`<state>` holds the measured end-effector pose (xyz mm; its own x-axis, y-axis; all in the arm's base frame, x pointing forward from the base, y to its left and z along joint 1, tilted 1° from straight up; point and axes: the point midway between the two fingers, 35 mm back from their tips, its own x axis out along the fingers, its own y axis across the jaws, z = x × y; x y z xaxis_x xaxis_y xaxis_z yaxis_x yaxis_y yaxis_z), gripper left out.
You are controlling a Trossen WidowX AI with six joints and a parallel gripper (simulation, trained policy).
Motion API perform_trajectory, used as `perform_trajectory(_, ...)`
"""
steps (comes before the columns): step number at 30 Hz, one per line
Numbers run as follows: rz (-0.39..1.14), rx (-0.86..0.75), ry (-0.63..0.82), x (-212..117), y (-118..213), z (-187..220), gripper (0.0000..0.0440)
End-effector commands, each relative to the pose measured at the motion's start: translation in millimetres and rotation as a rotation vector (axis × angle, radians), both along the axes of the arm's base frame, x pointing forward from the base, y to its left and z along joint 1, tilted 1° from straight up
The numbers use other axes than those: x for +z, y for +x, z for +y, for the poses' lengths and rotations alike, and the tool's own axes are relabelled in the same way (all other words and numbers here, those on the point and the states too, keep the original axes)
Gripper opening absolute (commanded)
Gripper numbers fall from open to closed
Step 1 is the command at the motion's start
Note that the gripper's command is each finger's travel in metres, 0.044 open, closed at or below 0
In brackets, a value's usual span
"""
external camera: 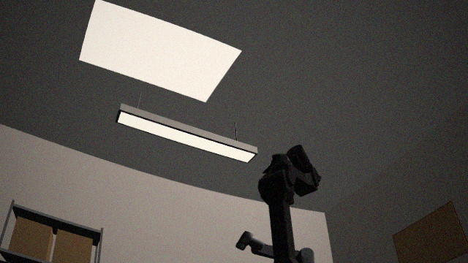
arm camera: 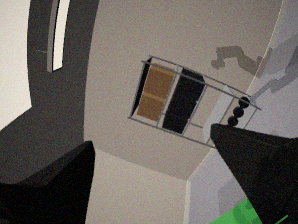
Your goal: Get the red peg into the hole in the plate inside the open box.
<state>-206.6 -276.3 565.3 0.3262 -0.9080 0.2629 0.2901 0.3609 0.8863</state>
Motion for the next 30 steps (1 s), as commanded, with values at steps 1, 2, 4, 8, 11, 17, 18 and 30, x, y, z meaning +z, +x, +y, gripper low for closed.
perform_trajectory(1, 0.008, 0.007, -0.005, 0.1, 3.5, -1.7, 0.0421)
perform_trajectory(2, 0.009, 0.018, -0.008, -0.3, 7.4, -4.5, 0.0436)
perform_trajectory(4, 0.008, 0.046, -0.018, -0.6, 18.4, -12.8, 0.0440)
perform_trajectory(8, -0.030, 0.110, -0.035, -1.7, 46.9, -35.1, 0.0440)
perform_trajectory(11, -0.069, 0.152, -0.036, -5.0, 69.2, -51.7, 0.0440)
perform_trajectory(17, -0.139, 0.222, -0.010, -16.9, 116.9, -79.6, 0.0440)
perform_trajectory(18, -0.149, 0.232, -0.002, -19.5, 125.3, -83.5, 0.0440)
perform_trajectory(30, -0.221, 0.344, 0.163, -64.2, 232.5, -110.3, 0.0440)
